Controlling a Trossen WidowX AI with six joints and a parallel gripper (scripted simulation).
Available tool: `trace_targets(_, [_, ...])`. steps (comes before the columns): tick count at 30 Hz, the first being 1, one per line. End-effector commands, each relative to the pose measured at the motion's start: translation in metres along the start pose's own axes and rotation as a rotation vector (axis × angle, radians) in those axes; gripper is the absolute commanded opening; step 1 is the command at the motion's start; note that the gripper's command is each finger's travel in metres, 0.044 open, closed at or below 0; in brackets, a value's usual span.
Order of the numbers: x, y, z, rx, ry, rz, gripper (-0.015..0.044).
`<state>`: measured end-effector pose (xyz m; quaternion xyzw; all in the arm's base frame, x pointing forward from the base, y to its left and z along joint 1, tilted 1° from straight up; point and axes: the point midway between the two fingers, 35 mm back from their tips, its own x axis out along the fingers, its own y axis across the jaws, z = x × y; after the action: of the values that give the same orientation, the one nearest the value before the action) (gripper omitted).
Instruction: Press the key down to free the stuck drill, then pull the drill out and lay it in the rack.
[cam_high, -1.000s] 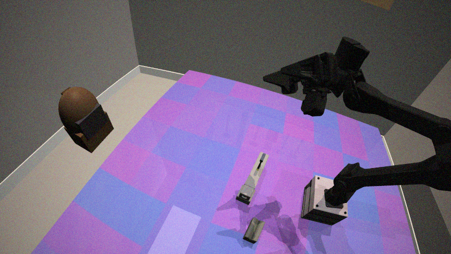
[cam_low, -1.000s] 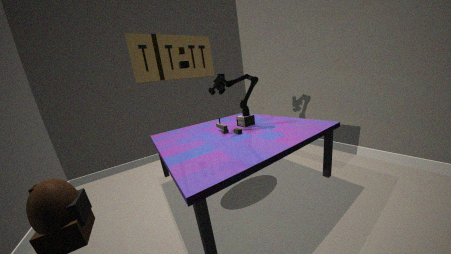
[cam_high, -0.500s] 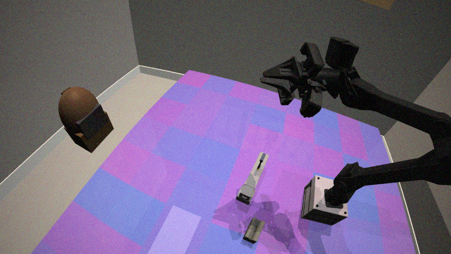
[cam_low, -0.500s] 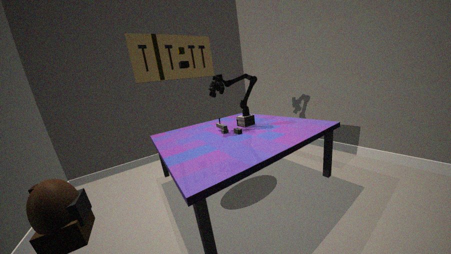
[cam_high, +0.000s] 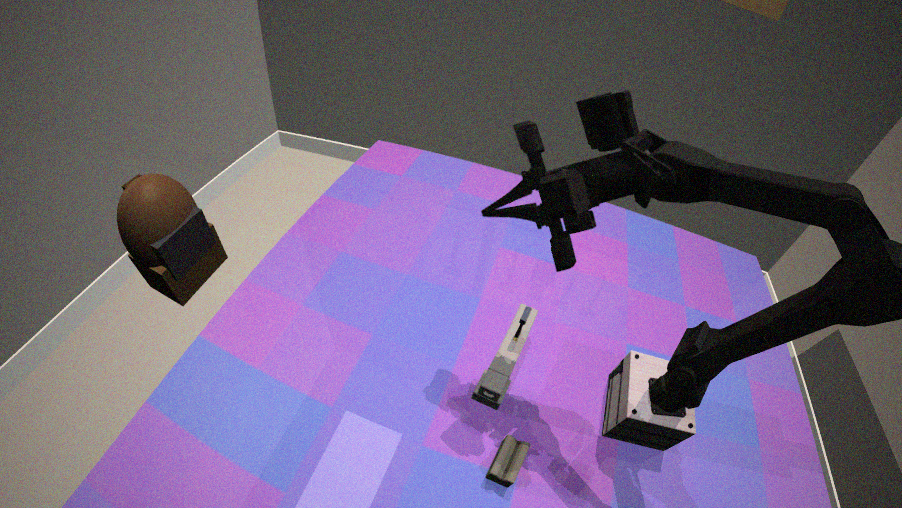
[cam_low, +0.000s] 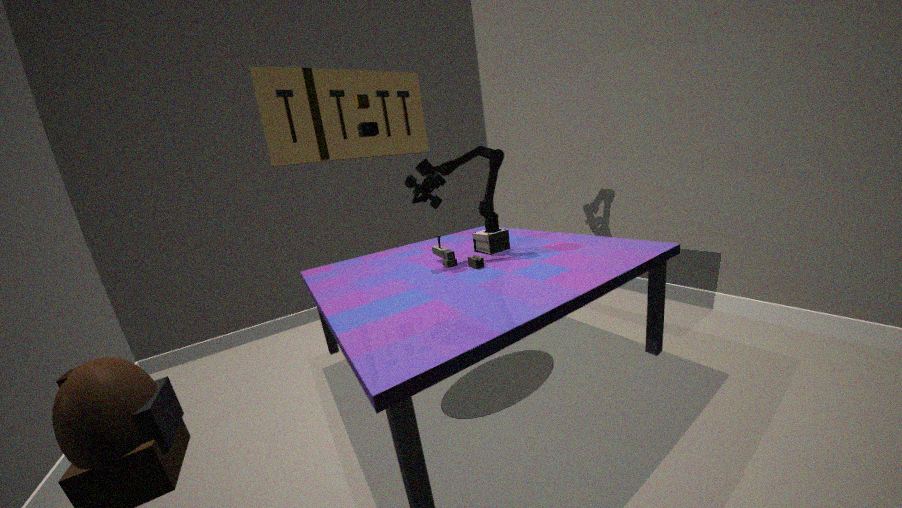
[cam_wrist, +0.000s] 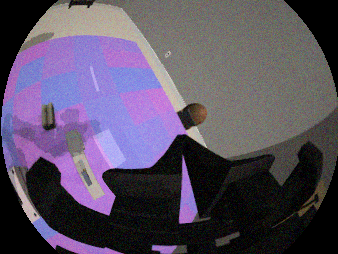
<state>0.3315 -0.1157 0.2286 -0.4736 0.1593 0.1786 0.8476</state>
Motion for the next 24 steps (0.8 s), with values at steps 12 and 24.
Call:
trace_targets(12, [0.009,0.141,-0.06,1.237,1.097,0.302,0.0])
trace_targets(24, [0.007,0.144,-0.061,1.251,1.134,0.293,0.0])
